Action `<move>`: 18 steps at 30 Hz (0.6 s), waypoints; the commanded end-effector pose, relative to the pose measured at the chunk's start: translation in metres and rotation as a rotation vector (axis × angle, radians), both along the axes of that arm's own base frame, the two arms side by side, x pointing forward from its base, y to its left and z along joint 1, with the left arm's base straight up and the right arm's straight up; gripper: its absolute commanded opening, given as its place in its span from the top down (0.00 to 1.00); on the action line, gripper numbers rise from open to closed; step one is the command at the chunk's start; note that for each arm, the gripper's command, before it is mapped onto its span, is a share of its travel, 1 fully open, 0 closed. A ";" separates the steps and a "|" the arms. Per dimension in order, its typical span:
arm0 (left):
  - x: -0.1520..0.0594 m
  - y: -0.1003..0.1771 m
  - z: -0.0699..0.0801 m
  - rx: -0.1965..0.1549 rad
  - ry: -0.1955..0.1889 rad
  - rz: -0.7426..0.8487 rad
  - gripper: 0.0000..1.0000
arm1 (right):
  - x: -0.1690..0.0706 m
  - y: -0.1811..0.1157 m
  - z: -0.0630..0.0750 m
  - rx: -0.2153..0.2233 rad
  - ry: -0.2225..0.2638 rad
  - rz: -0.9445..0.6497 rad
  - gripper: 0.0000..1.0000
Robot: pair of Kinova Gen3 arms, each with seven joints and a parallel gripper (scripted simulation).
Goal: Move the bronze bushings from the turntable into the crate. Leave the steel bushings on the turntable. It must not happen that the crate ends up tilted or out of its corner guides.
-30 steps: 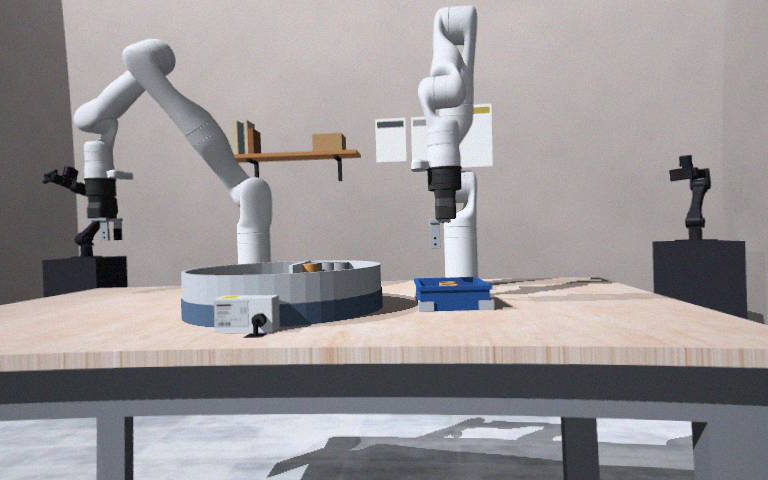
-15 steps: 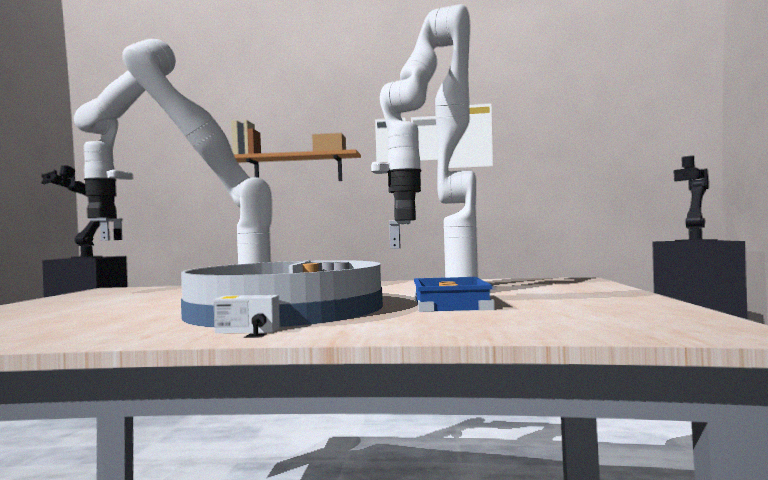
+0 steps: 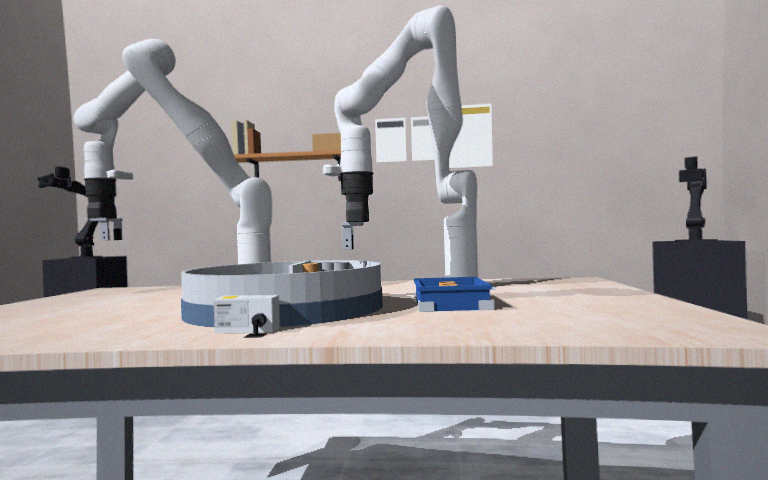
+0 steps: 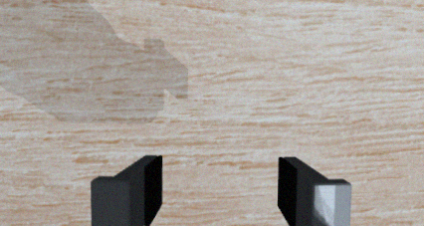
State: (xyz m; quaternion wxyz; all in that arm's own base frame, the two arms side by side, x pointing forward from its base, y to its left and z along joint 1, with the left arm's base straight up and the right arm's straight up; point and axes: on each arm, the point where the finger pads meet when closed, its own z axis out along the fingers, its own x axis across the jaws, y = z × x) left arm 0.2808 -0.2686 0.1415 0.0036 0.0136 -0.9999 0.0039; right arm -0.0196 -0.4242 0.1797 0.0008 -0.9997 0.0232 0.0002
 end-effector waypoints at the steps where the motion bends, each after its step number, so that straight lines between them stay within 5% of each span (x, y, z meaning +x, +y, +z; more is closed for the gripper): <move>1: -0.002 -0.042 0.000 0.013 -0.003 0.003 0.64 | 0.000 0.000 0.001 -0.002 0.000 0.000 0.00; 7: -0.006 -0.086 0.000 0.013 -0.003 0.003 0.64 | 0.000 0.000 0.001 -0.002 0.000 0.000 0.00; 18: -0.008 -0.100 0.000 0.013 -0.003 0.003 0.64 | 0.000 0.000 0.001 -0.002 0.000 0.000 0.00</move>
